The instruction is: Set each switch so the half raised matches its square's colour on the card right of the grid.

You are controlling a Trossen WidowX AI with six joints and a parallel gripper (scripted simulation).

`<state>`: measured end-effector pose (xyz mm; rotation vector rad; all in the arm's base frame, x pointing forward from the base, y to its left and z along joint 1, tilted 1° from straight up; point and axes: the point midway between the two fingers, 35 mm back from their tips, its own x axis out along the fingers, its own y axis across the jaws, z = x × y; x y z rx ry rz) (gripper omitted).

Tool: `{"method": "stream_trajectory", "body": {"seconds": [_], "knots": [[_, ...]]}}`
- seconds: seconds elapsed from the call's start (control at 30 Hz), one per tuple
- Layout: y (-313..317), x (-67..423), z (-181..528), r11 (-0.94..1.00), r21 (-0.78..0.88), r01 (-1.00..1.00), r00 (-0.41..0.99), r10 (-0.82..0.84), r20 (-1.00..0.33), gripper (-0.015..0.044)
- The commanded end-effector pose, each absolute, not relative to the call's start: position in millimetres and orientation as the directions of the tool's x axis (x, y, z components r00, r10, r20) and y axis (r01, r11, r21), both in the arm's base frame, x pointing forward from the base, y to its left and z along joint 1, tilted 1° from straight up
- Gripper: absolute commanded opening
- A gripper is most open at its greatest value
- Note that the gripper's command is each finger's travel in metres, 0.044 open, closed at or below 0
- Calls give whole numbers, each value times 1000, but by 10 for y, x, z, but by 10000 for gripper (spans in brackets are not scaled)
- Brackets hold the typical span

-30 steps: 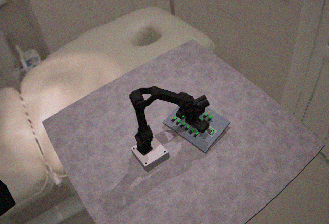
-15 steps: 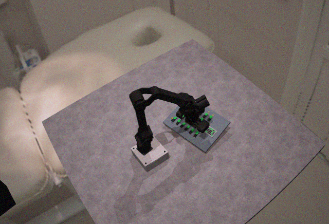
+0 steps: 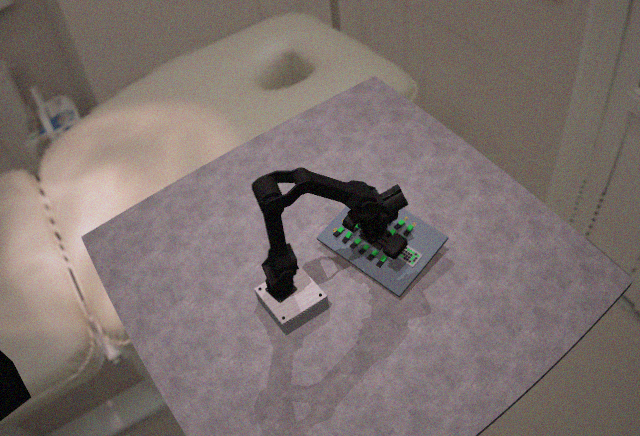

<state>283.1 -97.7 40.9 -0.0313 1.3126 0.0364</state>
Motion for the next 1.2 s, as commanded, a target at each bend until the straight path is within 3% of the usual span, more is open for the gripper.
{"method": "stream_trajectory", "body": {"seconds": [0.0, 0.7, 0.9, 1.17], "knots": [[-969, 2834, 394, 999, 2, -42, 256, 13, -967, 0], [-968, 2841, 367, 999, 2, -42, 256, 13, -967, 0], [-978, 2710, 981, 999, 2, -42, 231, 11, -973, 0], [-1226, 2854, 1047, 999, -1, -42, 231, 9, -973, 0]]}}
